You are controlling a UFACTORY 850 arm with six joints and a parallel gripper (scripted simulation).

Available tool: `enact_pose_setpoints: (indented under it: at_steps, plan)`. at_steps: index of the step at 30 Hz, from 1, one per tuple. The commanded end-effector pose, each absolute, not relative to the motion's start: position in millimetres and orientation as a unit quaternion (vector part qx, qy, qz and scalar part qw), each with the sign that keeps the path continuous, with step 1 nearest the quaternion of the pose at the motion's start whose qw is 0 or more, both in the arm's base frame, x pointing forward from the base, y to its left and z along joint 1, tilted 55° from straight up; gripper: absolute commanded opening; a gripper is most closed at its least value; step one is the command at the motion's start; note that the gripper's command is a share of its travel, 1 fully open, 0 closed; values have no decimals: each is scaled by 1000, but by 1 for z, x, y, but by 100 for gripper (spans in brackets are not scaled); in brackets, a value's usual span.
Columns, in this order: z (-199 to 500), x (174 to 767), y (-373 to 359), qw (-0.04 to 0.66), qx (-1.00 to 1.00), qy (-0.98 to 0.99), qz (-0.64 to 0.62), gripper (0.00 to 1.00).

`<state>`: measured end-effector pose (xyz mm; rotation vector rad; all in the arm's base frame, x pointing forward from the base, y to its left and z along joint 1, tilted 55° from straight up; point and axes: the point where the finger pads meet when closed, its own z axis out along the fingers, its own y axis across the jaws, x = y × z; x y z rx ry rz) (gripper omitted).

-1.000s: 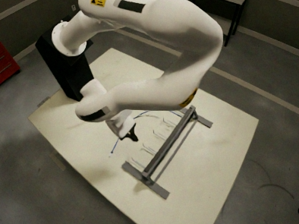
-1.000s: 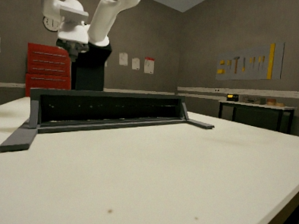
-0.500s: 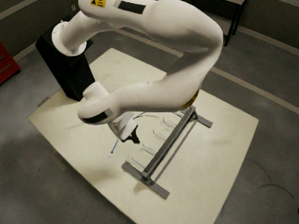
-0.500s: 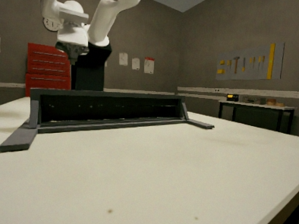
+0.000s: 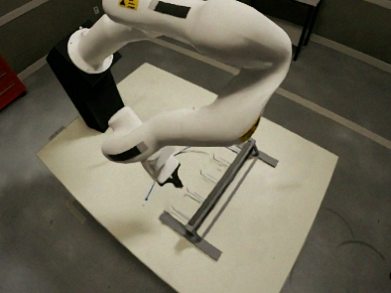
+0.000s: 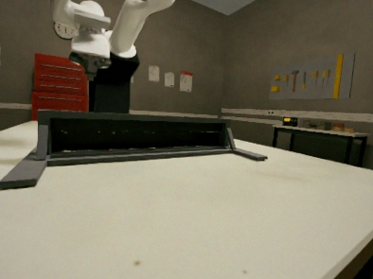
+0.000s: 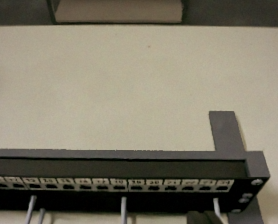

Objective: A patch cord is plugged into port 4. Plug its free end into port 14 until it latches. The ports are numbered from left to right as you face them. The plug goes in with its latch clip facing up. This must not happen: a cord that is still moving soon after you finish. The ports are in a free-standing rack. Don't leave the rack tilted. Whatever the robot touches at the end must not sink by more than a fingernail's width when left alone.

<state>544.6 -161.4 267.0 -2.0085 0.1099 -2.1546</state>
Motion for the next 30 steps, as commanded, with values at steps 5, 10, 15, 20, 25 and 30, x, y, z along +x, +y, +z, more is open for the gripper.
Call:
enact_pose_setpoints:
  at_steps: [5, 10, 15, 20, 25, 30]
  plan:
    - [267, 544, -162, 97, -678, 37, -728, 0]
    - [267, 544, -162, 97, -678, 37, -728, 0]
    - [267, 544, -162, 97, -678, 37, -728, 0]
    - [267, 544, -162, 97, -678, 37, -728, 0]
    - [267, 544, -162, 97, -678, 37, -728, 0]
    - [267, 539, -162, 97, -678, 37, -728, 0]
